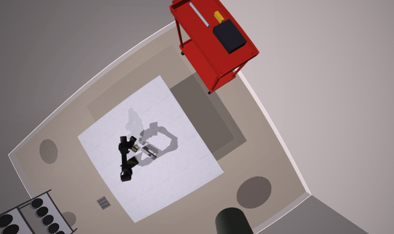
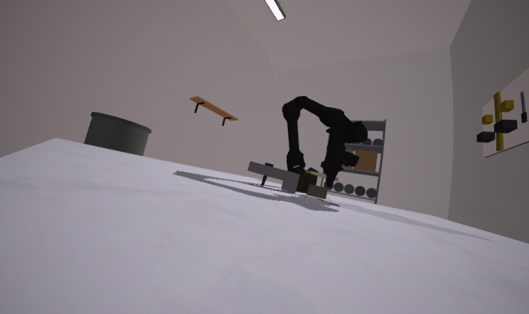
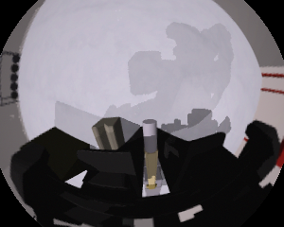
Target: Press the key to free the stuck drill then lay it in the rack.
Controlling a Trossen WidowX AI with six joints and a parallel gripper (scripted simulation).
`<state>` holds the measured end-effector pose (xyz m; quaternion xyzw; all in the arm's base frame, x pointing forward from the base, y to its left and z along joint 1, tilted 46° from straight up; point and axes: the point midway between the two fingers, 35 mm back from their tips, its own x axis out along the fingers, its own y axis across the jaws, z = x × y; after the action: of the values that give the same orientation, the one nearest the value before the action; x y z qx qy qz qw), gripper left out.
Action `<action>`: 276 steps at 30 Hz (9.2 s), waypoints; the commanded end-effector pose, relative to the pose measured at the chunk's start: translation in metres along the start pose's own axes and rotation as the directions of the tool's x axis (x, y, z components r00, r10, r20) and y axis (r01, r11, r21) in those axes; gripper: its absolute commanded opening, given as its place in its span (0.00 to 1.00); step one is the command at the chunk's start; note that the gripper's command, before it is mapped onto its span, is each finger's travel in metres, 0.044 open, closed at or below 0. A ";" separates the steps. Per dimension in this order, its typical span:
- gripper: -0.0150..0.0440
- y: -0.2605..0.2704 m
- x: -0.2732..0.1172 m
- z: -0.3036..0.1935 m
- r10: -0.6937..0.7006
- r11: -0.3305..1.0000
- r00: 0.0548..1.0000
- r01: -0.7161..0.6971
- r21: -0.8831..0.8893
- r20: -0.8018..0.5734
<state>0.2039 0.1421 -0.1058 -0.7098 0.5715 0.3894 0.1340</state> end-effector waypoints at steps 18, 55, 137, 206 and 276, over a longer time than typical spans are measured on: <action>0.25 -0.003 -0.007 0.002 -0.003 1.000 1.000 0.003 0.005 0.006; 0.25 0.050 -0.008 0.015 -0.001 1.000 1.000 0.001 0.003 0.007; 0.25 0.070 0.044 0.019 -0.001 1.000 1.000 0.001 0.003 0.006; 0.25 0.070 0.044 0.019 -0.001 1.000 1.000 0.001 0.003 0.006; 0.25 0.070 0.044 0.019 -0.001 1.000 1.000 0.001 0.003 0.006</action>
<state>0.1338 0.1096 -0.1305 -0.7086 0.5666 0.3955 0.1432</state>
